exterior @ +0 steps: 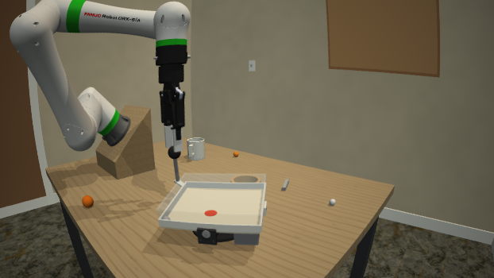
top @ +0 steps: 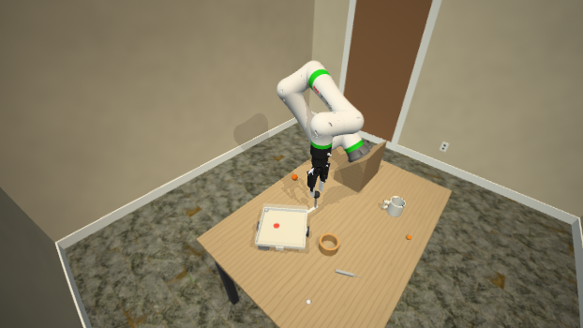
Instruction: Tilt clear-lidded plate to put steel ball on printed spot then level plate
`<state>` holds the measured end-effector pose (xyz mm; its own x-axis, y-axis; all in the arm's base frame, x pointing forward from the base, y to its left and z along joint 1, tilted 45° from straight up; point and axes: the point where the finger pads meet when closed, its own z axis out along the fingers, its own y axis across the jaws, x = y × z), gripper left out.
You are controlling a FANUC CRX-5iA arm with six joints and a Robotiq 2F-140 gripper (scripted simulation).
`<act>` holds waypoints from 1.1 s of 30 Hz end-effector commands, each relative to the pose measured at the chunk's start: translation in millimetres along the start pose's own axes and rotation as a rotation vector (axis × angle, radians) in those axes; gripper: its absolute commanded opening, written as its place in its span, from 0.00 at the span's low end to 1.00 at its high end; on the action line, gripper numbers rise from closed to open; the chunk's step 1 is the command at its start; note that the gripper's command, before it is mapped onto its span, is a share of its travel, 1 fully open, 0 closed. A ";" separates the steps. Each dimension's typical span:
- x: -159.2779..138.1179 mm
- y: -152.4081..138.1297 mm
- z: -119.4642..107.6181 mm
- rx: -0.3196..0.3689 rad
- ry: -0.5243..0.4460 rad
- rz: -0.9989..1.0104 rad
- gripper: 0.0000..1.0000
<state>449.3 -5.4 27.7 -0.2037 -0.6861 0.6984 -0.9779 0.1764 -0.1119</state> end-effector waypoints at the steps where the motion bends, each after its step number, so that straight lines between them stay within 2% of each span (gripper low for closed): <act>1: -0.1 -0.1 1.2 0.000 0.000 0.000 0.42; 33: -0.1 0.0 7.7 0.000 0.000 0.000 0.42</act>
